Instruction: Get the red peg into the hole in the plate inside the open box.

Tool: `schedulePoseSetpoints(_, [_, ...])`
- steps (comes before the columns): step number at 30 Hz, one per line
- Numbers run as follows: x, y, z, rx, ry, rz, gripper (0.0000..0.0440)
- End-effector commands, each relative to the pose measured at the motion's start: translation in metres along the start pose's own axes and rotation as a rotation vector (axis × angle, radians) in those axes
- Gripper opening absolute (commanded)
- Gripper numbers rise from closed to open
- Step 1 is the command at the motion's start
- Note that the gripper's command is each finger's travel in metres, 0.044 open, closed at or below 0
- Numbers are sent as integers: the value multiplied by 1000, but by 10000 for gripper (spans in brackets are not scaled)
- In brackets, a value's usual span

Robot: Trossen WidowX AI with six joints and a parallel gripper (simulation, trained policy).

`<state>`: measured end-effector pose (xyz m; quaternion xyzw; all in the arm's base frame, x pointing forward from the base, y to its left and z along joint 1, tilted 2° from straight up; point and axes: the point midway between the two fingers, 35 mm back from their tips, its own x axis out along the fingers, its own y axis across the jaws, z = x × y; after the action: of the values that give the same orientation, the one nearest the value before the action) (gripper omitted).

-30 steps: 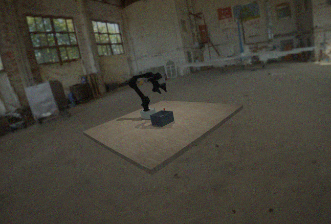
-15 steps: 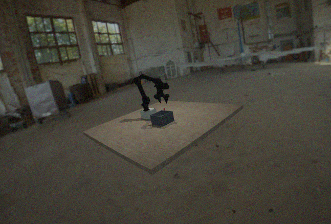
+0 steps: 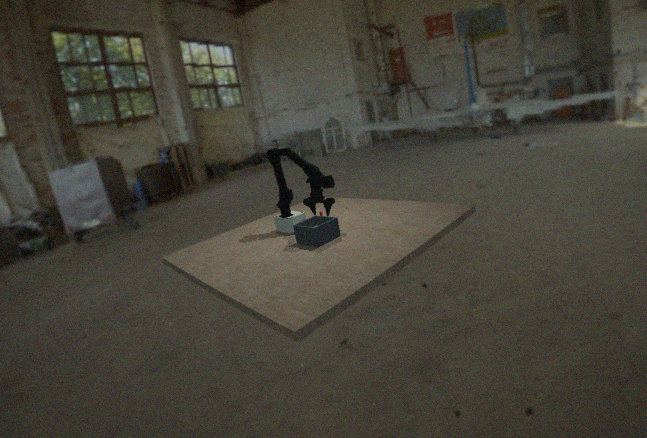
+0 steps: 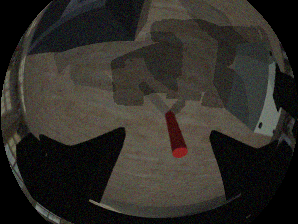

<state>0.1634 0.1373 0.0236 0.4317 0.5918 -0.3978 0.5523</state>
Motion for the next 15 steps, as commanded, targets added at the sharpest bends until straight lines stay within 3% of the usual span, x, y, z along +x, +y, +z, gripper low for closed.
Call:
schedulePoseSetpoints(1, [17, -3, 2, -28, -24, 4, 440])
schedulePoseSetpoints(4, [27, -3, 1, -48, -36, 15, 432])
schedulePoseSetpoints(7, [34, -5, 1, -60, -42, 14, 391])
schedulePoseSetpoints(15, [41, -10, -1, -90, -24, -23, 199])
